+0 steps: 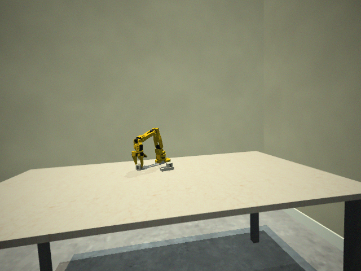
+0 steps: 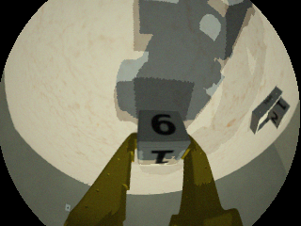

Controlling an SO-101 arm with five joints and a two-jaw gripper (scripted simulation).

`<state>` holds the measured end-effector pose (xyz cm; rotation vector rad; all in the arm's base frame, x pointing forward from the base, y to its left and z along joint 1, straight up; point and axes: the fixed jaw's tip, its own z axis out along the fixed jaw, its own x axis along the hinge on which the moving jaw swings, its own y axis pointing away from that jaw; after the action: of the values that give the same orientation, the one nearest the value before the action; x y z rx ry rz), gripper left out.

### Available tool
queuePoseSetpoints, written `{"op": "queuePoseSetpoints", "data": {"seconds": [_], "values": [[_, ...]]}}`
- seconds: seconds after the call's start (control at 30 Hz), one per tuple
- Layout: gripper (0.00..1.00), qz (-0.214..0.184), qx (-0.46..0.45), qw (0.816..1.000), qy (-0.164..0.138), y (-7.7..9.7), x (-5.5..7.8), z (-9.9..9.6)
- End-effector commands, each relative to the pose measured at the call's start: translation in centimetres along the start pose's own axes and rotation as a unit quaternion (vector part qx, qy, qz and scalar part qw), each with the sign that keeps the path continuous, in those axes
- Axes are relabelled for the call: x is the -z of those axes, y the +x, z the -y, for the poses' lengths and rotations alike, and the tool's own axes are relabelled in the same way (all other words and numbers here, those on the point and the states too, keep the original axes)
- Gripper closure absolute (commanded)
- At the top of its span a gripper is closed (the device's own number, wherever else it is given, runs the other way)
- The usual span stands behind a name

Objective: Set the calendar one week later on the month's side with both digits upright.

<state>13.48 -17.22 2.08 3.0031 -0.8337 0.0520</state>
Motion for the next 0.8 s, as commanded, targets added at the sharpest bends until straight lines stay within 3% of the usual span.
{"op": "queuePoseSetpoints", "data": {"seconds": [0.0,0.17,0.5,0.77], "values": [[0.90,-0.011,0.002,1.000,-0.003,0.21,0.26,-0.22],[0.82,-0.011,0.002,1.000,-0.003,0.21,0.26,-0.22],[0.81,-0.011,0.002,1.000,-0.003,0.21,0.26,-0.22],[0.74,-0.011,0.002,1.000,-0.003,0.21,0.26,-0.22]]}}
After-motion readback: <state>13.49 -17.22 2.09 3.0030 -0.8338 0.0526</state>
